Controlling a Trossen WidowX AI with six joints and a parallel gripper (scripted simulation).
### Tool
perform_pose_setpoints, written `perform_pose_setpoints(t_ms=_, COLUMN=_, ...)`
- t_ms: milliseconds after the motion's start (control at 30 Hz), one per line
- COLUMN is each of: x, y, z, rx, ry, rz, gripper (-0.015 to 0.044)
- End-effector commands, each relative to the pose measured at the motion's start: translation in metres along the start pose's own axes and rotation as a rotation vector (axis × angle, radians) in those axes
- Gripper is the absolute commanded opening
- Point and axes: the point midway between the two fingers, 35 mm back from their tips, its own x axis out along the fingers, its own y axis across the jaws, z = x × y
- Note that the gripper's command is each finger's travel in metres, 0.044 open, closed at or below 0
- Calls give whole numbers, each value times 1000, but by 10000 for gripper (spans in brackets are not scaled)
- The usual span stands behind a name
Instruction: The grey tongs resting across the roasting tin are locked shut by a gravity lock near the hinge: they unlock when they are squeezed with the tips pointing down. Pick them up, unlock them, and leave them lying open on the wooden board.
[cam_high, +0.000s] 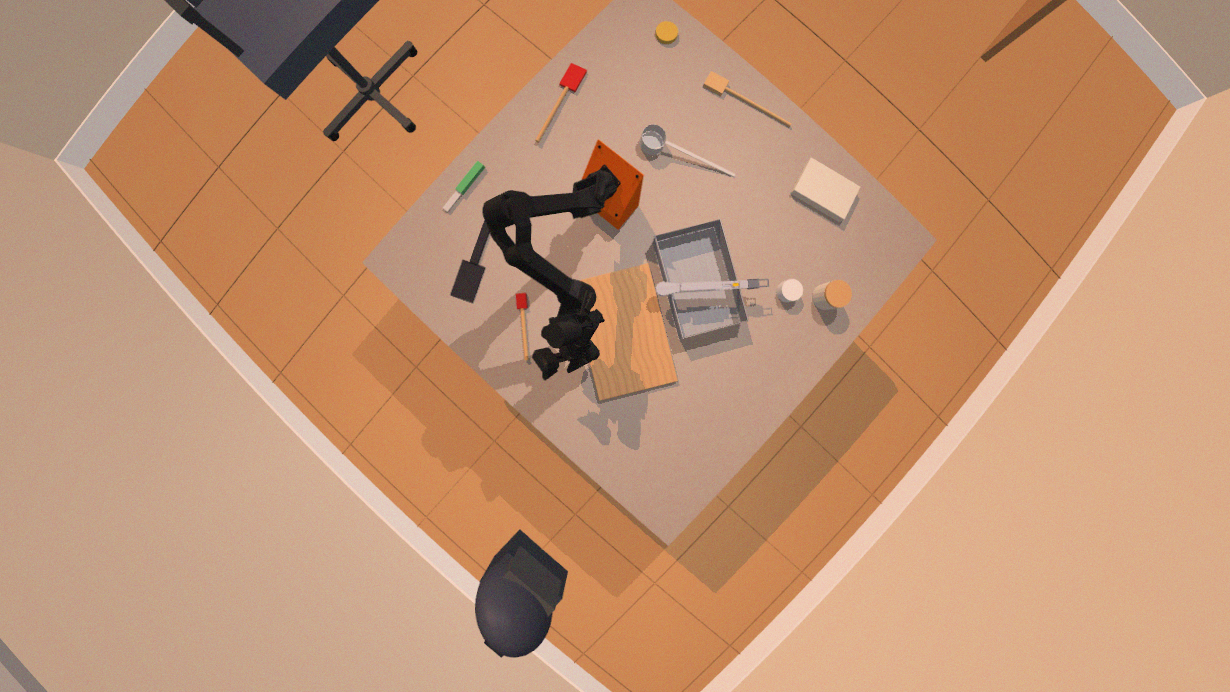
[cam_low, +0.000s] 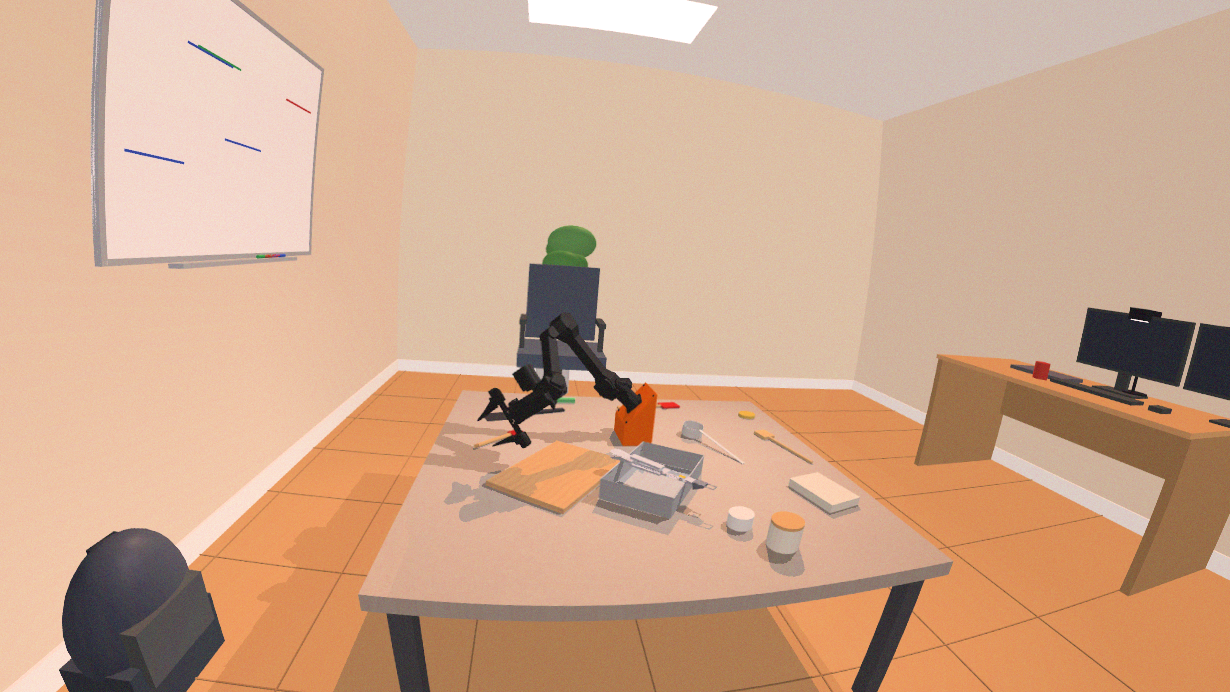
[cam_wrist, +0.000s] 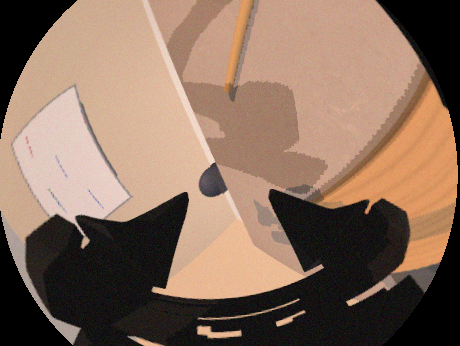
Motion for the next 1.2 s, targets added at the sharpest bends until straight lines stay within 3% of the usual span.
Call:
perform_pose_setpoints(t_ms=0, x=0, y=-1, z=-1, rx=-8, ry=2, rz=-4, gripper=374)
perform_pose_setpoints(t_ms=167, x=-8, y=-27, z=-20, rx=-189, ry=39, rz=-80, gripper=260)
perform_pose_setpoints(t_ms=400, x=-55, y=-91, z=-87, rx=-653, ry=245, rz=-223, gripper=260)
perform_pose_setpoints(t_ms=667, x=-122, y=-166, z=-126, rx=-1332, ry=509, rz=-297, gripper=260)
perform_pose_setpoints(t_ms=900, x=-198, y=-219, z=-144, rx=-1892, ry=805, rz=-226, gripper=260)
perform_pose_setpoints(t_ms=1167, x=-278, y=-264, z=-141, rx=-2582, ry=1112, rz=37, gripper=260)
